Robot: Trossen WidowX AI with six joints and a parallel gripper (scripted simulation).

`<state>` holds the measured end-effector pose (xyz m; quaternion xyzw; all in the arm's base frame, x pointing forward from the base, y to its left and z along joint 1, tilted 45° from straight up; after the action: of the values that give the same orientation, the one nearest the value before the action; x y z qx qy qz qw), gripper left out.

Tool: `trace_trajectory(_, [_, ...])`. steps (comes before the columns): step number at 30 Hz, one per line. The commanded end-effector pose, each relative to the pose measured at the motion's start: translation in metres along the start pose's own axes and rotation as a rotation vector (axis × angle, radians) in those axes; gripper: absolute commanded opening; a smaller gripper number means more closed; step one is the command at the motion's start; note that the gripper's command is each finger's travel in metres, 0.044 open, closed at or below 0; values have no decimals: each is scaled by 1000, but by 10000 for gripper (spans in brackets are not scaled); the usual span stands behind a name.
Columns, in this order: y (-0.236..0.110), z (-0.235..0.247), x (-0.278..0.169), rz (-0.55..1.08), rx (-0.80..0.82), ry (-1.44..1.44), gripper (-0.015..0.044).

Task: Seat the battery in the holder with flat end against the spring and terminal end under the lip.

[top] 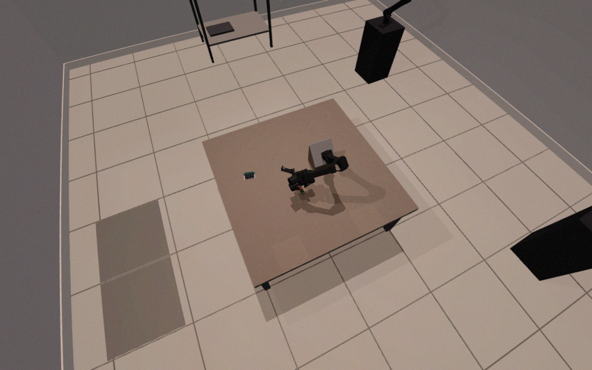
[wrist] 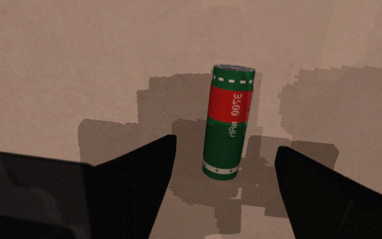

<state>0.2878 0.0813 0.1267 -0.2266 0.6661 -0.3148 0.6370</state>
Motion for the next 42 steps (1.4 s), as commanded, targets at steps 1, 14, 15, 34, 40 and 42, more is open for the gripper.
trace_trajectory(1, [7, -1, 1, -2, -3, 6, 244])
trace_trajectory(14, [25, -1, 1, -1, -4, 3, 244])
trace_trajectory(15, [26, -1, 1, -1, -4, 3, 244])
trace_trajectory(34, [42, -2, 1, 1, -3, 8, 99])
trace_trajectory(40, [42, -2, 1, 1, -3, 8, 82])
trace_trajectory(42, [40, -2, 1, 1, -3, 8, 82])
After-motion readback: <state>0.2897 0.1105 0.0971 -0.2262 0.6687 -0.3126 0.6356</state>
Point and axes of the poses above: the point midway between the two fingers, 35 mm back from their tips, its own y axis out along the fingers, its own z axis across the jaws, x = y × z, the point moved 4 cm from there along -y, back along the fingers, and after that the axes turned 4 degrees about y, right-handed, at the moved point
